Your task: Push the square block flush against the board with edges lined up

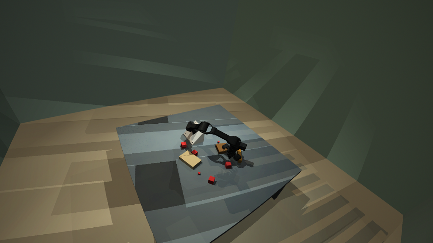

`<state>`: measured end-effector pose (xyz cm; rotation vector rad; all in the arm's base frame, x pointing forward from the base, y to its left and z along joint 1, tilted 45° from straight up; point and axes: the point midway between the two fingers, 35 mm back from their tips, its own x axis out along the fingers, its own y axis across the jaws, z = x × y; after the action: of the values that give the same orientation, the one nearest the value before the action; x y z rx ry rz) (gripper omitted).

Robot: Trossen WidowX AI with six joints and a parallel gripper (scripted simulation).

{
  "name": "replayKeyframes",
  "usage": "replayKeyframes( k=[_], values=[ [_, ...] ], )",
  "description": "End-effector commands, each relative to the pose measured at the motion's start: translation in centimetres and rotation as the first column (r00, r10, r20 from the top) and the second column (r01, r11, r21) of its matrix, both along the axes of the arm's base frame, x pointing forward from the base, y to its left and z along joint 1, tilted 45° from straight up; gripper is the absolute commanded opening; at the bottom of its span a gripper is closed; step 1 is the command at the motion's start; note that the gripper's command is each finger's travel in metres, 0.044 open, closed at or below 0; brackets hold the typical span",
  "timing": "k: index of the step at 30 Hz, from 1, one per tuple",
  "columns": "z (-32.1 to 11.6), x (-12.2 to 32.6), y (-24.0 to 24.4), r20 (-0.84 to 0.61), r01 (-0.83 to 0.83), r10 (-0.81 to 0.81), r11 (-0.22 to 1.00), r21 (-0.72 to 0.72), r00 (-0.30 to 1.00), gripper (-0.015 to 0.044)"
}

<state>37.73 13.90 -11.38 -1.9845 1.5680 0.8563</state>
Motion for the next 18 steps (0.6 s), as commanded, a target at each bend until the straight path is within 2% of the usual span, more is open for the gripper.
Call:
replayKeyframes(
  k=[1, 4, 12, 18],
  values=[
    [0.8, -0.1, 1.0, 0.0, -0.003, 0.003, 1.0, 0.001, 1.0, 0.0],
    [3.7, -0.9, 3.8, 0.0, -0.008, 0.008, 1.0, 0.0, 1.0, 0.0],
    [3.5, -1.1, 4.0, 0.004, -0.018, 0.018, 1.0, 0.0, 1.0, 0.0],
    [-0.1, -7.5, 7.3, 0.107, 0.102, -0.107, 0.994, 0.049, 0.989, 0.0]
  ],
)
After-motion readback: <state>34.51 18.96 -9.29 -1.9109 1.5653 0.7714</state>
